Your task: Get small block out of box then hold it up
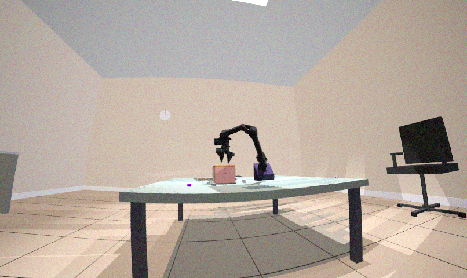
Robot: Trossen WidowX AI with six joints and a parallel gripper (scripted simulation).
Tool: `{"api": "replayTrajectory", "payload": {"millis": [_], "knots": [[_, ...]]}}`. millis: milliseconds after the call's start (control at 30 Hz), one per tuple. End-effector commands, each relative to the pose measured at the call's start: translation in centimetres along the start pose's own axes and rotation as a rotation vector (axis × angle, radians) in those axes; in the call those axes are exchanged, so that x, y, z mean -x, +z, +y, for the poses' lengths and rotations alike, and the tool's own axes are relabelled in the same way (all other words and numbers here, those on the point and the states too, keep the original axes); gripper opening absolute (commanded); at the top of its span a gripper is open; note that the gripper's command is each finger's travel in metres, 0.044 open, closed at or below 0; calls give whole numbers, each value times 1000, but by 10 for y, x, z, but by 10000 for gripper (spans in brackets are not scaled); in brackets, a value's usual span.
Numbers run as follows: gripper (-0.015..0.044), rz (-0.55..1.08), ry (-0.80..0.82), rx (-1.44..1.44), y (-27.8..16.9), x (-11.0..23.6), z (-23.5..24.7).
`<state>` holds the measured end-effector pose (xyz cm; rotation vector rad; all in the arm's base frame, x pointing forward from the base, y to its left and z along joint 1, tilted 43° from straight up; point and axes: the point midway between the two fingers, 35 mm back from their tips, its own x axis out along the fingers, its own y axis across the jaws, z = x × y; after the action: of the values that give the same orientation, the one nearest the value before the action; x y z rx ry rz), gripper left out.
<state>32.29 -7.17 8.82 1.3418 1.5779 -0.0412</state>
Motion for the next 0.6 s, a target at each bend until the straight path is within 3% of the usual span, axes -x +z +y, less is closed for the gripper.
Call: {"api": "replayTrajectory", "payload": {"millis": [0,100,567], "knots": [[400,205,47,-607,-21,4,-37],[400,252,56,-738,-26,6,-42],[400,253,56,-739,-26,4,-42]]}}
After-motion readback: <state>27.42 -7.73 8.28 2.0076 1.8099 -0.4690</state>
